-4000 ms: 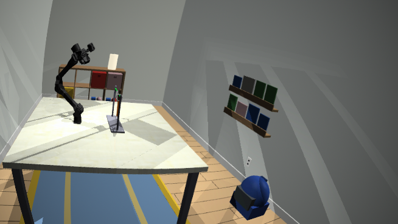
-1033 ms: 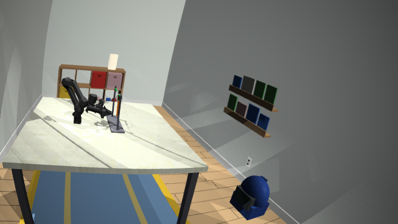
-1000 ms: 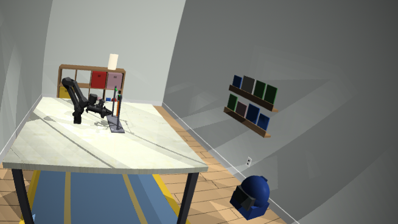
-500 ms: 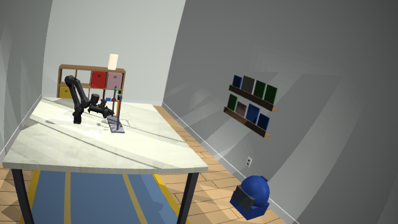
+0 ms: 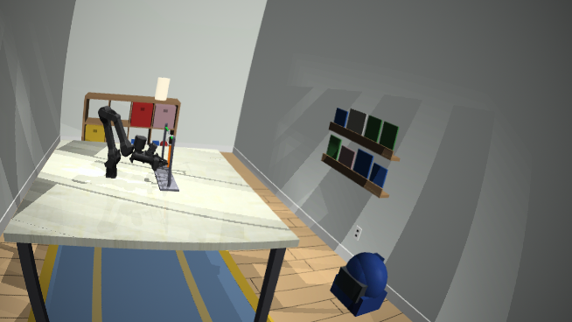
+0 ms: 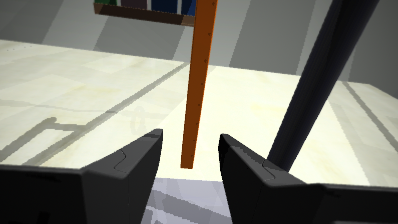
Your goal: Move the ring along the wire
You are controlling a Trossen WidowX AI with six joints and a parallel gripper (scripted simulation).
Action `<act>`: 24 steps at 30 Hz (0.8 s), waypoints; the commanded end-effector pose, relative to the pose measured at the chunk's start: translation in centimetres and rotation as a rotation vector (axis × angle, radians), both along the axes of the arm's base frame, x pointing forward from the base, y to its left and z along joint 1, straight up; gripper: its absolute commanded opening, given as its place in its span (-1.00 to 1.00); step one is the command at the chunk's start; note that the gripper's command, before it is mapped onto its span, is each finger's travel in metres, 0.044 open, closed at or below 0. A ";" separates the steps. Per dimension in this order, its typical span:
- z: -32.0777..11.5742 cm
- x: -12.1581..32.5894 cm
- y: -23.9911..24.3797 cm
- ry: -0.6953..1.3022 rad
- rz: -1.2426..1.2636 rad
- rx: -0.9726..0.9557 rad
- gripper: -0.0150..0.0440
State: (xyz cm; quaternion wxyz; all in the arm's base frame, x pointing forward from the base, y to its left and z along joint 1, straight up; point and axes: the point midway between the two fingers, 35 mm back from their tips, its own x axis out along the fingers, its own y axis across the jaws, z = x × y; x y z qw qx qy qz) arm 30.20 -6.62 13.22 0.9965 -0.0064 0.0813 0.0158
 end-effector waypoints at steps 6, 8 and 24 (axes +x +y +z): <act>-0.2 1.5 -0.1 -0.004 -0.003 0.003 0.05; -0.3 1.8 0.0 -0.004 -0.003 0.003 0.05; -1.0 3.8 0.2 -0.006 -0.003 0.003 0.05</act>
